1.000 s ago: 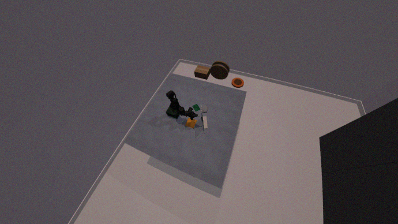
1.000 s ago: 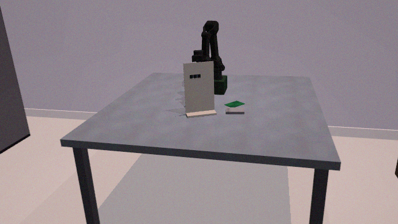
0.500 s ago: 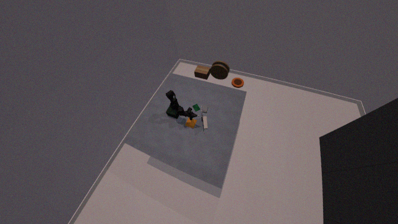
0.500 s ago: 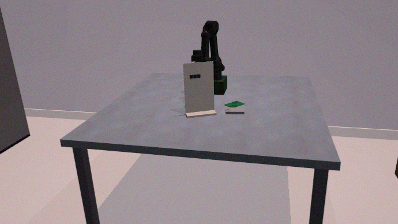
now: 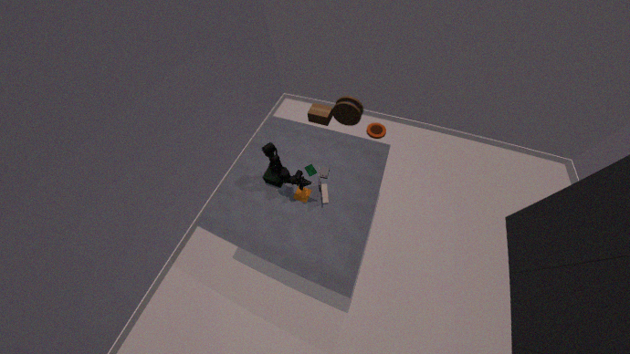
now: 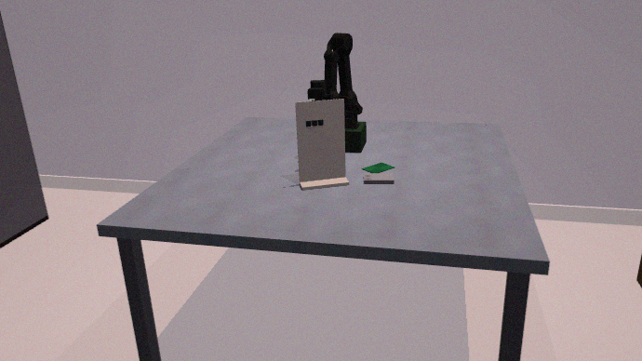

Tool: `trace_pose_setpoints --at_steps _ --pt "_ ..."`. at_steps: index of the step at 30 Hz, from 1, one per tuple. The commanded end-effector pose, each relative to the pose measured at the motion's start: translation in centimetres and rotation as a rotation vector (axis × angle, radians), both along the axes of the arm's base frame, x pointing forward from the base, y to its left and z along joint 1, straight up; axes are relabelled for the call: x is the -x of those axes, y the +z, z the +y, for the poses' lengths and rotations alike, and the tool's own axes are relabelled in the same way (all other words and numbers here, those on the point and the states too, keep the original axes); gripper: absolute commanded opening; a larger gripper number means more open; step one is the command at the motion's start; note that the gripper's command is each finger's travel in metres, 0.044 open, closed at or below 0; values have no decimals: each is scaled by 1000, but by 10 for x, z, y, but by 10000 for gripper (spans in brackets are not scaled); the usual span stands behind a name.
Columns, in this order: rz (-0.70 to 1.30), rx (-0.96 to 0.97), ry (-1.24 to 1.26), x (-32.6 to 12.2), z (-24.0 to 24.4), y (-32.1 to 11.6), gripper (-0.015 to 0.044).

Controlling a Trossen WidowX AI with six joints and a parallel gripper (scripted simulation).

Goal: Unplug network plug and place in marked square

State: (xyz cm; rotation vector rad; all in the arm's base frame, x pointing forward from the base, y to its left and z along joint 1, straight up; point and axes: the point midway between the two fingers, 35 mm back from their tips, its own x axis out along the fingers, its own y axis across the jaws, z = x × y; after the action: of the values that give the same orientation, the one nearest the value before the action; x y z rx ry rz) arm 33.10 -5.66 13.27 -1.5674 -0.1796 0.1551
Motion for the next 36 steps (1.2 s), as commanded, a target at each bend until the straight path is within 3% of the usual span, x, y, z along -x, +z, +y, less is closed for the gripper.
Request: trace_pose_setpoints --at_steps 1,36 --pt "-1 5 3 3 -1 0 0" --pt "0 5 3 18 -12 -1 0"
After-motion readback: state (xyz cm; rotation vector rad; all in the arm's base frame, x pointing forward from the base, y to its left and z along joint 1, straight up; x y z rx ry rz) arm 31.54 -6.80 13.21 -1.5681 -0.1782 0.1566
